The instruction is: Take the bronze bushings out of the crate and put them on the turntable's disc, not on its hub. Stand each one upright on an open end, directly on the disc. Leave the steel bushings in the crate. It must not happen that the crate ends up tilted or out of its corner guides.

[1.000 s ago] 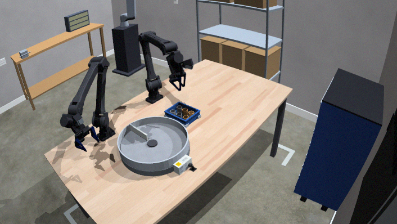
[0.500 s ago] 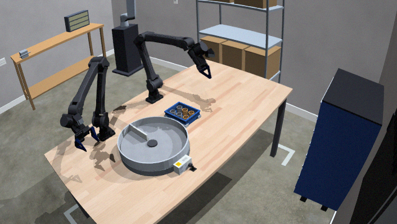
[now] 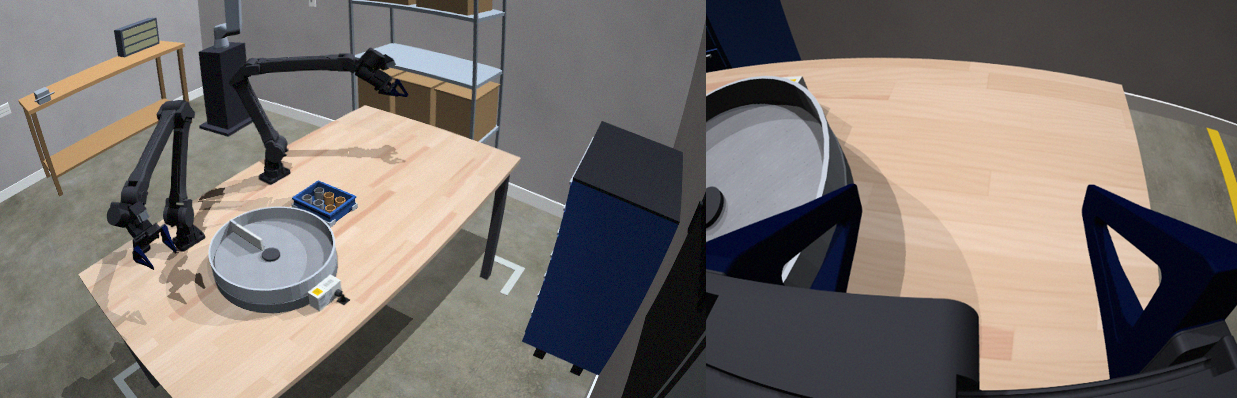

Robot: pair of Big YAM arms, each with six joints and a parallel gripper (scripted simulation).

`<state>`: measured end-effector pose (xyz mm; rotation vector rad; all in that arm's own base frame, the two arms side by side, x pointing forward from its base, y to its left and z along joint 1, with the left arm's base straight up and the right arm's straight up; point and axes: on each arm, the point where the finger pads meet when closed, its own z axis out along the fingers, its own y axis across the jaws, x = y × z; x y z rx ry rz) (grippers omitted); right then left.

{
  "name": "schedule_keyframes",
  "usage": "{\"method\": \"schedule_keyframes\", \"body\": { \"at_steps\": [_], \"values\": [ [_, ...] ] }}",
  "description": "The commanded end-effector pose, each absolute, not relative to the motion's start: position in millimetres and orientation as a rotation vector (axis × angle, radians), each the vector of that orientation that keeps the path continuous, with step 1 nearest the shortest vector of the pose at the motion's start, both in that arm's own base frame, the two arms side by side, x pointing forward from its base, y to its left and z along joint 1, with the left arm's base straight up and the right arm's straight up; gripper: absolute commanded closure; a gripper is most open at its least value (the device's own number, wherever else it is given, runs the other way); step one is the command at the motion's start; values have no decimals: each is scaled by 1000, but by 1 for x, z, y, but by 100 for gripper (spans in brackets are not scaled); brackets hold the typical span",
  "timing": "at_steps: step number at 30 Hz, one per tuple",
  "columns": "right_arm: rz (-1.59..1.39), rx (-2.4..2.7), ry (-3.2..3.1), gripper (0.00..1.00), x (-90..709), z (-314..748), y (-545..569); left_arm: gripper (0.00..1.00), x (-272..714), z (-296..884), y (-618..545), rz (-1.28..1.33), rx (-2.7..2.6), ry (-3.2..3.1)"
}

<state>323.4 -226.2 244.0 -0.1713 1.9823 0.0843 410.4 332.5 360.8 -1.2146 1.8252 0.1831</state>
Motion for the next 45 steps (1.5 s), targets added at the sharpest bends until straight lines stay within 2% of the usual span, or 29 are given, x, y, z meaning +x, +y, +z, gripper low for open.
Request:
{"method": "schedule_keyframes", "body": {
  "at_steps": [1,5,12,20,31,45],
  "values": [
    [48,-195,1958,0,328,263,-233,0,368,405,393,323,-1139,1694],
    [48,-195,1958,0,328,263,-233,0,333,416,427,412,-1154,1629],
    [48,-195,1958,0,328,263,-233,0,197,452,511,739,-1192,1430],
    [48,-195,1958,0,328,263,-233,0,68,482,543,1037,-1213,1281],
    [48,-195,1958,0,328,263,-233,0,0,499,545,1201,-1221,1210],
    [68,-191,1963,0,332,265,-229,0,-9,501,545,1221,-1221,1201]
  ]
}}
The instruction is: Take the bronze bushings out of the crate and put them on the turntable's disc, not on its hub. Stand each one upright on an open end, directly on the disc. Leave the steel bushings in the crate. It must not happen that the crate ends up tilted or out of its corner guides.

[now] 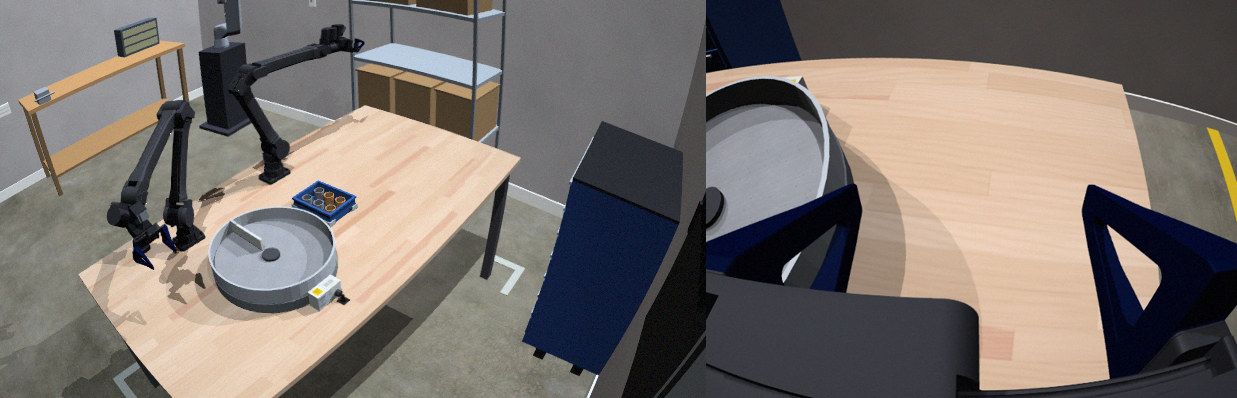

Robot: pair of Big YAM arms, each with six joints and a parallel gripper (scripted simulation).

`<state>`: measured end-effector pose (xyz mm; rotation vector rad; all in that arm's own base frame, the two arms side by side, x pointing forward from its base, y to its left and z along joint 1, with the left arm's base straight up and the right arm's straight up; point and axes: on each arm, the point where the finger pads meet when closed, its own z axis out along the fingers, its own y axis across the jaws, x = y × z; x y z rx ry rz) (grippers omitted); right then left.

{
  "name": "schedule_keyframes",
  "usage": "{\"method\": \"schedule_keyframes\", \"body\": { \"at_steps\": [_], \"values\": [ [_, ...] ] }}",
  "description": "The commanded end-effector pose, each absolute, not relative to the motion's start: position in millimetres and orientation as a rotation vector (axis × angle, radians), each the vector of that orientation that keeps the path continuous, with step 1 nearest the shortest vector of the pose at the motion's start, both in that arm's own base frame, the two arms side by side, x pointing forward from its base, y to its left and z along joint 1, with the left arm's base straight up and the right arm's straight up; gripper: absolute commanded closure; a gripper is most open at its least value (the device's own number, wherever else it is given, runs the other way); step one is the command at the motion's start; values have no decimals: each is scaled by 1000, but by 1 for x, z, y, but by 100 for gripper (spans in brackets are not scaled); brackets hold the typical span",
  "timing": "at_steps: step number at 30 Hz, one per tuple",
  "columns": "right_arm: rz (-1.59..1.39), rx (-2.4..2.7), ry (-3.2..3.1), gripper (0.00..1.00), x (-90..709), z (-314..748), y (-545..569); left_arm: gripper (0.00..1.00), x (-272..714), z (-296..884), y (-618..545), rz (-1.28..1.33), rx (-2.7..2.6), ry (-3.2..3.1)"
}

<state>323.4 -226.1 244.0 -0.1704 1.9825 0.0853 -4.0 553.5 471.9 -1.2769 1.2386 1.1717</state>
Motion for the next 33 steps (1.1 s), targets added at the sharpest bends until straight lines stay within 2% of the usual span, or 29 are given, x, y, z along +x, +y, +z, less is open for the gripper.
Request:
{"method": "schedule_keyframes", "body": {
  "at_steps": [1,18,33],
  "values": [
    [69,-189,1965,0,333,268,-230,0,-9,501,545,1221,-1221,1201],
    [456,74,2203,0,383,257,-138,0,-9,501,545,1221,-1221,1201],
    [673,341,2463,0,392,246,-39,0,-9,501,545,1221,-1221,1201]
  ]
}}
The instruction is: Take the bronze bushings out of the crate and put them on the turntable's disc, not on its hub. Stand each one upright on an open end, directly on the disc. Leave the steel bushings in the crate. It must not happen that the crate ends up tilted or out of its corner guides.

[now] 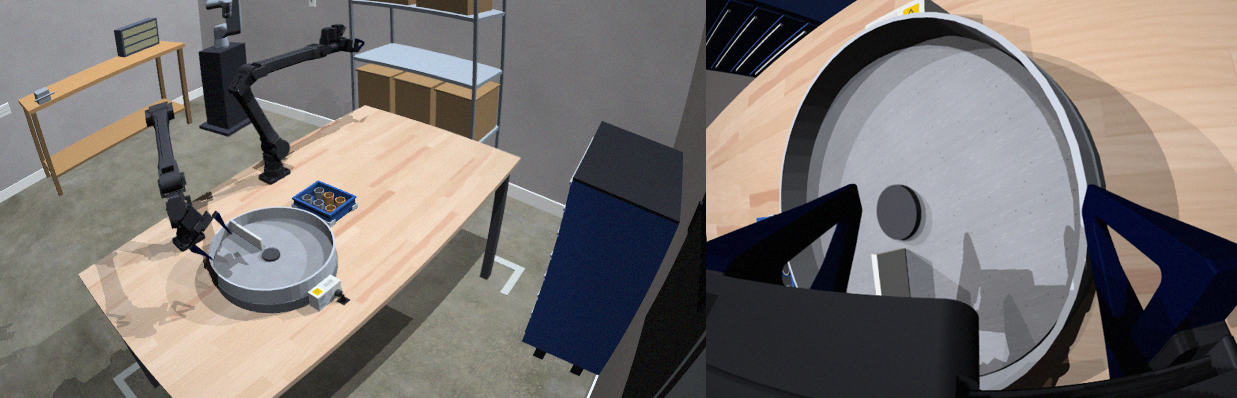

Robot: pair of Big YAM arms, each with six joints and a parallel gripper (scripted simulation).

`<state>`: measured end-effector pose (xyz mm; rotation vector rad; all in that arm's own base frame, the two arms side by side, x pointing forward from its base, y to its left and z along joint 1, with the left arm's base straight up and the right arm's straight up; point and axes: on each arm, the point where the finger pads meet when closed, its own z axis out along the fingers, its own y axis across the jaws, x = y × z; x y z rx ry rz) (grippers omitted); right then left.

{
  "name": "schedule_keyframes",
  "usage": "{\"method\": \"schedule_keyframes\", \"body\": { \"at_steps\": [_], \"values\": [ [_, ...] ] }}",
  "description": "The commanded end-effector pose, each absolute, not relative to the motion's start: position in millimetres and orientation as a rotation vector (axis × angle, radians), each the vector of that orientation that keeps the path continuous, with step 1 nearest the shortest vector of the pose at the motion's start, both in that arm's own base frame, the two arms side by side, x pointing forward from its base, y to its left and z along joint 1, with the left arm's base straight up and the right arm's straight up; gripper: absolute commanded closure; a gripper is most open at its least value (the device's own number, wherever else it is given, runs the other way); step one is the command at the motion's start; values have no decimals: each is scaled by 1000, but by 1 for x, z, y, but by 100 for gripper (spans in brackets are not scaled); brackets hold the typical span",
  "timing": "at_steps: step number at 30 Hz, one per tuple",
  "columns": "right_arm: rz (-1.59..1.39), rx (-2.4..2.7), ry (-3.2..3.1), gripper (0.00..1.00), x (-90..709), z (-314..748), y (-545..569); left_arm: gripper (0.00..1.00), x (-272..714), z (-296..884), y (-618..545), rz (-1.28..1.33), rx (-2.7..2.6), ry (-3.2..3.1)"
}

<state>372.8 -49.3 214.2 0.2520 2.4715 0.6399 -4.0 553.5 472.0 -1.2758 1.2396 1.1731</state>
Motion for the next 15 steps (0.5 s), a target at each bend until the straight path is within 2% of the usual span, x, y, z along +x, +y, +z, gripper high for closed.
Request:
{"method": "schedule_keyframes", "body": {
  "at_steps": [1,15],
  "values": [
    [681,360,2482,0,391,245,-32,0,-9,501,545,1221,-1221,1201],
    [689,621,2719,0,367,240,52,0,-9,501,545,1221,-1221,1201]
  ]
}}
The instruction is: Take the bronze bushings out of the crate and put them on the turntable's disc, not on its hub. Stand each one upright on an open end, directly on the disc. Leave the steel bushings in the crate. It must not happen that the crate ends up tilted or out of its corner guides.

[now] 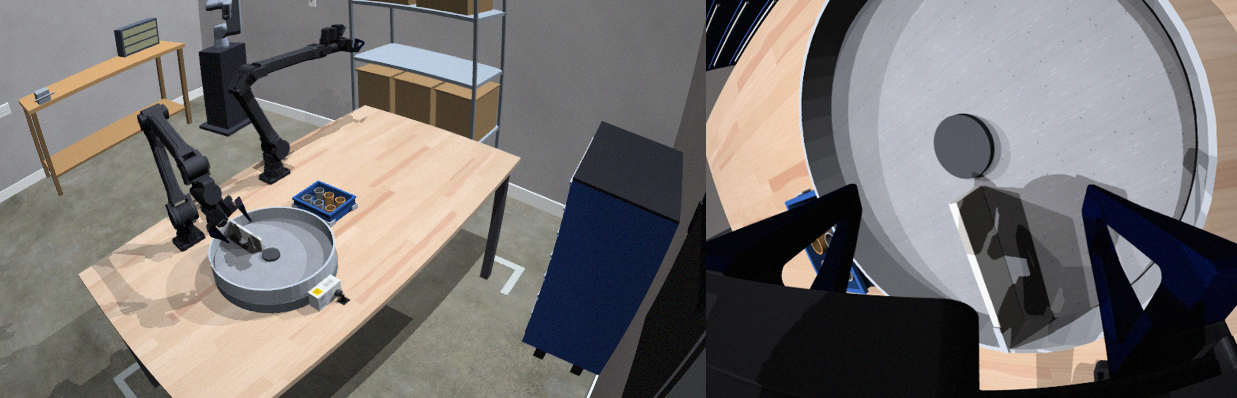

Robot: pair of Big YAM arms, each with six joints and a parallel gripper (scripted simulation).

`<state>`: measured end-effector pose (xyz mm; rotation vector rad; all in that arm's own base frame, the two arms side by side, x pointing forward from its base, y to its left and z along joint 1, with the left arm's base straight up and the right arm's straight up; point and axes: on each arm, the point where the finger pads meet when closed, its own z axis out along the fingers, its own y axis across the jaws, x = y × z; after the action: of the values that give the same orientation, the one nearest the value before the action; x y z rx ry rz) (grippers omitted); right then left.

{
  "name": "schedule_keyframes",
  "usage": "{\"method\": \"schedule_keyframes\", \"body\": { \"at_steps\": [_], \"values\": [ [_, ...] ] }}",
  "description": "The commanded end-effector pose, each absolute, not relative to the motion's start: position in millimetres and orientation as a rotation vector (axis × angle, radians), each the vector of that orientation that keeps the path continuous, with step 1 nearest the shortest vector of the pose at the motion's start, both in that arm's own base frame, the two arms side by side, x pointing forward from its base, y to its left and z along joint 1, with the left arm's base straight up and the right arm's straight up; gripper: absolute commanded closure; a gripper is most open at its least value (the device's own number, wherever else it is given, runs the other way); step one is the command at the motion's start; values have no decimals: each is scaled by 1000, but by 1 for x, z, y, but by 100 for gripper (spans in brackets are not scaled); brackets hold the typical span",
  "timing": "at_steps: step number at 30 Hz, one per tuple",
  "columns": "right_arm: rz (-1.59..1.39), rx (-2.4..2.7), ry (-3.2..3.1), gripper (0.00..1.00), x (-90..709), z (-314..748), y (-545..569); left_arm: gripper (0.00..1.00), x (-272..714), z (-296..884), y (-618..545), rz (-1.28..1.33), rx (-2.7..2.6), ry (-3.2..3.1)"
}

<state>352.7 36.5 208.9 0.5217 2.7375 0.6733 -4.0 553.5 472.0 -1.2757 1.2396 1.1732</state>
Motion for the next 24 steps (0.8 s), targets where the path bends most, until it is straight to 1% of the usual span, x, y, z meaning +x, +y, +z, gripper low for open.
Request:
{"method": "schedule_keyframes", "body": {
  "at_steps": [1,14,24],
  "values": [
    [682,640,2735,0,365,240,58,0,-9,501,545,1221,-1221,1201],
    [537,845,2879,0,328,241,113,0,-9,501,545,1221,-1221,1201],
    [291,1021,2942,0,281,248,155,0,-9,501,545,1221,-1221,1201]
  ]
}}
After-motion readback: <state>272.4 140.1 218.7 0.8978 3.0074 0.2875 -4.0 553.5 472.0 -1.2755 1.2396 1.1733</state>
